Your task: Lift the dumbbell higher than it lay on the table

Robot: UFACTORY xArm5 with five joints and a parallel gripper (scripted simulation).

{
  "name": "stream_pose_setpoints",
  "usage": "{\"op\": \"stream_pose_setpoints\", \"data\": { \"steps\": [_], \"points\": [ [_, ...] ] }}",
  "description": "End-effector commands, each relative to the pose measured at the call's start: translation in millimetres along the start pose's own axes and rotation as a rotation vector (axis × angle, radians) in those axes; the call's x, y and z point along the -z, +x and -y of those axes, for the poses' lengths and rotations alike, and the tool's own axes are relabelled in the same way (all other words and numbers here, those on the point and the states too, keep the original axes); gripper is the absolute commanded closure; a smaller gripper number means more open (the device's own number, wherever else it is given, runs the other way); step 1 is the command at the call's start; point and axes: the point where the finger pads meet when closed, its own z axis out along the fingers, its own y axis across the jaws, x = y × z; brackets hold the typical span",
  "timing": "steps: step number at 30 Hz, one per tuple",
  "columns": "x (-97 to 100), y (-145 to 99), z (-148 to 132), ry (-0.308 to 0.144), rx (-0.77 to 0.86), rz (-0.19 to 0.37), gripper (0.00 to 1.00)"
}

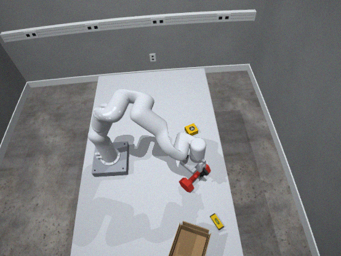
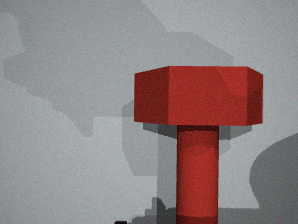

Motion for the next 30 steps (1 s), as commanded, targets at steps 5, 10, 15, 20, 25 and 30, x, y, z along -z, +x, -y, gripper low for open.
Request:
{"op": "stream_pose_setpoints", "data": {
  "steps": [5,10,15,20,25,30],
  "points": [
    [-62.2,-1,1,-0.001,0.0,-0.001,0.0],
    [-89.5,-2,1,-0.001,0.0,-0.001,0.0],
    [-89.7,-2,1,-0.001,0.0,-0.001,0.0],
    [-89.7,-2,1,-0.001,0.0,-0.001,0.0],
    [-89.7,-2,1,-0.001,0.0,-0.001,0.0],
    [-89.7,-2,1,-0.001,0.0,-0.001,1.0]
  ]
}}
